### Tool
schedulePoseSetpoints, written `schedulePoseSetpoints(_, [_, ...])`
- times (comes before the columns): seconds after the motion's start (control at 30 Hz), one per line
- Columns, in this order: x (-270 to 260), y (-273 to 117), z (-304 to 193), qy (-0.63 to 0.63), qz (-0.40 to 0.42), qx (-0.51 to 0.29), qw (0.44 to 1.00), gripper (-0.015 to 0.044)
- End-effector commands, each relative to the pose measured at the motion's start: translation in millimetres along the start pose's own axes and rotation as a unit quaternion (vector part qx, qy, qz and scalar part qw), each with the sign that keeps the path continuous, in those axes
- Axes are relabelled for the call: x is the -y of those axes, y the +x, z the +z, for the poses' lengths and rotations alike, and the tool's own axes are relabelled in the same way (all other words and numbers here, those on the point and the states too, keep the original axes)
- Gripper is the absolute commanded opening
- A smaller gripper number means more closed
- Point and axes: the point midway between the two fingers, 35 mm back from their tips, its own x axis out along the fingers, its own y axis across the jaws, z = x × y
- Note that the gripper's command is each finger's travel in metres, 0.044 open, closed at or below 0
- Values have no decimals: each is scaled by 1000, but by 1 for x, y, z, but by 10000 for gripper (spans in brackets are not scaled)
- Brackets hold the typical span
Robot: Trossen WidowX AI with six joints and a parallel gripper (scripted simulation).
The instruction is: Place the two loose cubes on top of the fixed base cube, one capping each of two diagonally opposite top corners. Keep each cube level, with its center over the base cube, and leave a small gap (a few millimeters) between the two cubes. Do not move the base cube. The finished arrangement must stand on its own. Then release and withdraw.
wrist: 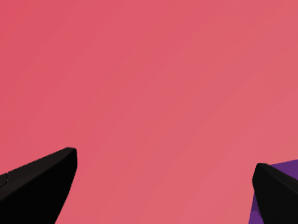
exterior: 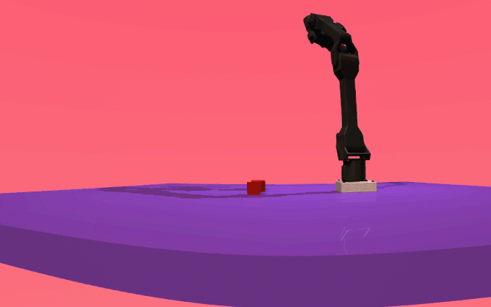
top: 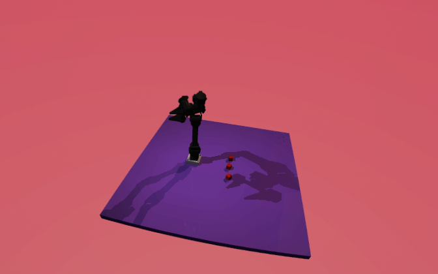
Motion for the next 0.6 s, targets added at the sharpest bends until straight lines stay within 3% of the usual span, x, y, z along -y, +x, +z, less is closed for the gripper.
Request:
schedulePoseSetpoints(0.0, [0,0,-2,-7,1,-3,1000,374])
schedulePoseSetpoints(0.13, [-3,-7,-47,-138,22,-68,988,269])
schedulePoseSetpoints(0.33, [2,-30,-126,-364,84,-172,911,265])
schedulePoseSetpoints(0.57, [25,-74,-209,-588,184,-263,742,265])
